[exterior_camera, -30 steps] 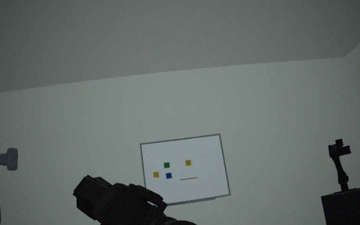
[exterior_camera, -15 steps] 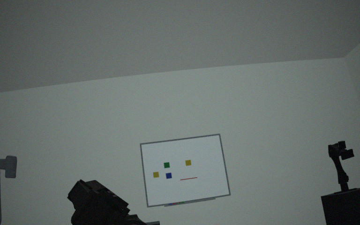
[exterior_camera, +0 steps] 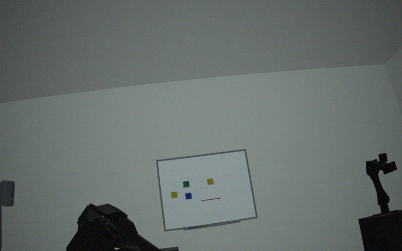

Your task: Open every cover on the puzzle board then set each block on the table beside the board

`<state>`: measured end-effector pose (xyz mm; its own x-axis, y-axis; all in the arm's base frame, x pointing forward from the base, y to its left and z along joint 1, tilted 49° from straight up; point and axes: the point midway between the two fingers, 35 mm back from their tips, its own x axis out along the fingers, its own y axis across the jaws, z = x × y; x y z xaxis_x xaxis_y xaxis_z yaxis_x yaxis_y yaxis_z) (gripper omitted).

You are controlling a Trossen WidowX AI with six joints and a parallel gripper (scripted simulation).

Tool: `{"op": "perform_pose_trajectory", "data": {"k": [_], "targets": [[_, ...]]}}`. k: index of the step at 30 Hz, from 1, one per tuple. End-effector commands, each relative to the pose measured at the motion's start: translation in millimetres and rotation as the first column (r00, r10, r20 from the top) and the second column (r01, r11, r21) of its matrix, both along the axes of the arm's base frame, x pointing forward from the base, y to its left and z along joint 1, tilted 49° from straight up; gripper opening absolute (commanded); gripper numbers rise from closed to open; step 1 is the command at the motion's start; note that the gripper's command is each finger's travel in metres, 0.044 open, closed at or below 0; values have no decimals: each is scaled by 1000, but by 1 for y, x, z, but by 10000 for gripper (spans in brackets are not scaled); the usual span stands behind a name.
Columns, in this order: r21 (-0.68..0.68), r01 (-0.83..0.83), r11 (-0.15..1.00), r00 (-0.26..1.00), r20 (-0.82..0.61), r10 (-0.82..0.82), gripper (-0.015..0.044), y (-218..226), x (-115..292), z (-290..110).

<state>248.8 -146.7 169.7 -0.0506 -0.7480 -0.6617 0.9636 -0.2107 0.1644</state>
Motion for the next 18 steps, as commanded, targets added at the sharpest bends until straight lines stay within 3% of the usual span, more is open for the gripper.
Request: {"op": "perform_pose_trajectory", "data": {"k": [1,18], "targets": [[-7,-1,1000,1000,-9,1,80,-4,-11,3],[1,1,1000,1000,-8,-1,80,-21,-8,-14]]}}
